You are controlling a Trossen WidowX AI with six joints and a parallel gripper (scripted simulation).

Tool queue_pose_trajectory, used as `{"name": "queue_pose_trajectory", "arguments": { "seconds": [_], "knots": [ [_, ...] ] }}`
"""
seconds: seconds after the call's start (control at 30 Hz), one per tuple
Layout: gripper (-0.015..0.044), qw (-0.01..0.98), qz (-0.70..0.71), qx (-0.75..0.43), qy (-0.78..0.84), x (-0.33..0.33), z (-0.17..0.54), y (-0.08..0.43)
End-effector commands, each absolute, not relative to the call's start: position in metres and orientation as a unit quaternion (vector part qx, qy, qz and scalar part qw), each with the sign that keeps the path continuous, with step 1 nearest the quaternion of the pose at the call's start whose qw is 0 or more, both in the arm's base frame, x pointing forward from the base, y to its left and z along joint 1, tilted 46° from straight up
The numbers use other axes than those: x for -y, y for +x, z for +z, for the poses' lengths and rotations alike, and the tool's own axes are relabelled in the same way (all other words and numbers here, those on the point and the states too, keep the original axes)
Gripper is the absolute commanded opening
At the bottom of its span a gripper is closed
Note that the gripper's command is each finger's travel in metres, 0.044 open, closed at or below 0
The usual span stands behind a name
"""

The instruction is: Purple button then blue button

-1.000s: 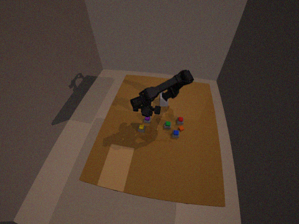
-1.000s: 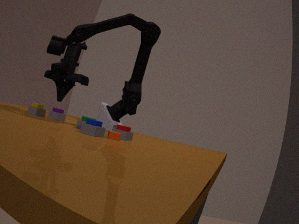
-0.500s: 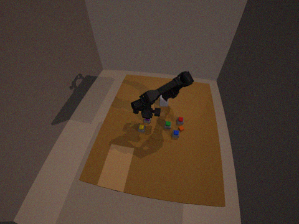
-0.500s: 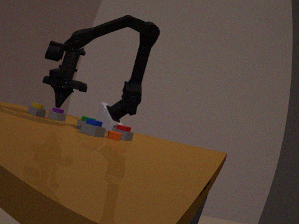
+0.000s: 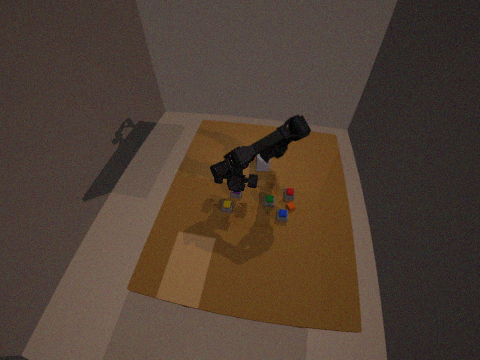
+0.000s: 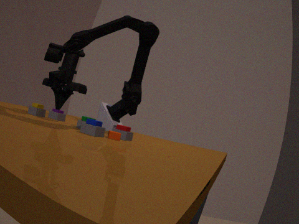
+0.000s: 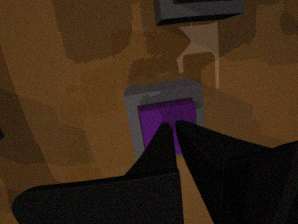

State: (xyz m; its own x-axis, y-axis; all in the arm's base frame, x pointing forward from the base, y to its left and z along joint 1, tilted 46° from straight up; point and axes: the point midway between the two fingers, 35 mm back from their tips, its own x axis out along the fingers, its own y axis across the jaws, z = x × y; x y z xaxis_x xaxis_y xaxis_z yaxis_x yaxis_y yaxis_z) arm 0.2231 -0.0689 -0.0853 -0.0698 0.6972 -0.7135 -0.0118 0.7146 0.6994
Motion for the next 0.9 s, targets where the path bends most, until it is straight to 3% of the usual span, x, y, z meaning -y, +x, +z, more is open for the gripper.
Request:
{"name": "queue_pose_trajectory", "arguments": {
  "seconds": [0.0, 0.87],
  "knots": [
    [0.002, 0.628, 0.279, -0.678, 0.259, 0.066, -0.087, 0.221],
    [0.002, 0.628, 0.279, -0.678, 0.259, 0.09, -0.064, 0.223]
  ]
}}
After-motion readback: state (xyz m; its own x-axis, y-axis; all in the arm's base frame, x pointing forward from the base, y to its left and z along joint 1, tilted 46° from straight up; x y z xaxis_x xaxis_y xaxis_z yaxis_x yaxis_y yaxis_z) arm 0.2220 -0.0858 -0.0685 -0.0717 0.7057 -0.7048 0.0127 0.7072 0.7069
